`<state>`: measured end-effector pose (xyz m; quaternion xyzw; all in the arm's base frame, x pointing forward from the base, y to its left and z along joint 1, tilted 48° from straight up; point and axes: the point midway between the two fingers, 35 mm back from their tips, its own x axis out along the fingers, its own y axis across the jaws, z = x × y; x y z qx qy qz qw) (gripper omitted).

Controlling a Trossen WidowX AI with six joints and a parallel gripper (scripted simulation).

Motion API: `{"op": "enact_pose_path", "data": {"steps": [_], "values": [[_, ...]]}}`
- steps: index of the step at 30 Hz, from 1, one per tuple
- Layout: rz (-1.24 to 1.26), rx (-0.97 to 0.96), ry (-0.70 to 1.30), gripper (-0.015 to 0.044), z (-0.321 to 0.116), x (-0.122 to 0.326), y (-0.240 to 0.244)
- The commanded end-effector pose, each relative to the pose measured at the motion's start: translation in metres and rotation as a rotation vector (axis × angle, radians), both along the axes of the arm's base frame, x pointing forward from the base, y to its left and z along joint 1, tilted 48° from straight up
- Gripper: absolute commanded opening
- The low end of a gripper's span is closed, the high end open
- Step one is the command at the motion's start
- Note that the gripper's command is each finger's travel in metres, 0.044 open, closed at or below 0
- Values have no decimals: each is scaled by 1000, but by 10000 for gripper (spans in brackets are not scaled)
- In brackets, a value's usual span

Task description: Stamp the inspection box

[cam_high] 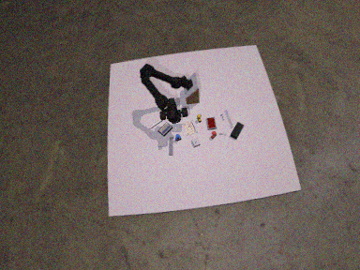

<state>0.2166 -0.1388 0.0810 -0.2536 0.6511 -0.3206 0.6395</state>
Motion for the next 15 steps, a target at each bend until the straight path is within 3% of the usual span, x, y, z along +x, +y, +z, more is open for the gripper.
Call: {"op": "enact_pose_path", "data": {"steps": [1,15], "values": [[0,-4,-6,0,3,1,1],[0,-5,-6,0,8,1,7]]}}
